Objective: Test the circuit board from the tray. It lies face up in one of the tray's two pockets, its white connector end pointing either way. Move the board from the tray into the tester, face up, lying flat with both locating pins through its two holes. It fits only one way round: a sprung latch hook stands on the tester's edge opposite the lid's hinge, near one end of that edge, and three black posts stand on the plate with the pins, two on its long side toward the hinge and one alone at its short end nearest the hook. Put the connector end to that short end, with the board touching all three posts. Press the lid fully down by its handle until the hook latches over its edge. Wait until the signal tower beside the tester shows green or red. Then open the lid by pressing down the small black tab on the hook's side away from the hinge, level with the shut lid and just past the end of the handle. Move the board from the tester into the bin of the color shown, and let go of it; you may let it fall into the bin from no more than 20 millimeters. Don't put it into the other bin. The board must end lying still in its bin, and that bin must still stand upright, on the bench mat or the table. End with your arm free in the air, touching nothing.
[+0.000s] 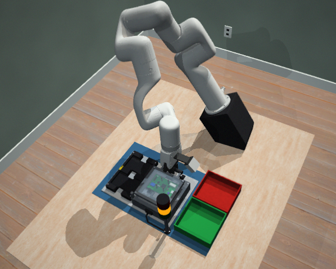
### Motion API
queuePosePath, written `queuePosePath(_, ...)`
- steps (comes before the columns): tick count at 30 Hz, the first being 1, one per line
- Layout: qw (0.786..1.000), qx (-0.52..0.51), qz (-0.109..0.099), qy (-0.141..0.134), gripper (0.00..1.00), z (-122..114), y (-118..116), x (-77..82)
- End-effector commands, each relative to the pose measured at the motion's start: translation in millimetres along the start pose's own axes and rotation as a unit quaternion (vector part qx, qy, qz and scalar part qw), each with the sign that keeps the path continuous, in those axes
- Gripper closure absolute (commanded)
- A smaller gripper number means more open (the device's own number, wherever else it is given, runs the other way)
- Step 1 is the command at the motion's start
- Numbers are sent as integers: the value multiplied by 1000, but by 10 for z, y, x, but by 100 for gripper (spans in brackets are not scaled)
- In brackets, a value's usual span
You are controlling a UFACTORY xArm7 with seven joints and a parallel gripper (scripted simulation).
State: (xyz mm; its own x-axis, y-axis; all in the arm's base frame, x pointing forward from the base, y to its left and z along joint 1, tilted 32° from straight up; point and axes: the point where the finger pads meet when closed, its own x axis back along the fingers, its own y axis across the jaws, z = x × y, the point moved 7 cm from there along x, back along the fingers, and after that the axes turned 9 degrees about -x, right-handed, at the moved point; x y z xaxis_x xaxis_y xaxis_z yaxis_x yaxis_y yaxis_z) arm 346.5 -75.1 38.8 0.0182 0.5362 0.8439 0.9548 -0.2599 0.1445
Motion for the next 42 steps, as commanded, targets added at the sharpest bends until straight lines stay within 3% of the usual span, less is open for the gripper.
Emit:
queuePosePath(1, 1000, 1, -2, 2, 78, 17, 11, 18)
queuePosePath(31, 1000, 1, -2, 2, 78, 17, 11, 23)
queuePosePath(42, 1000, 1, -2, 2, 78, 16, 11, 232)
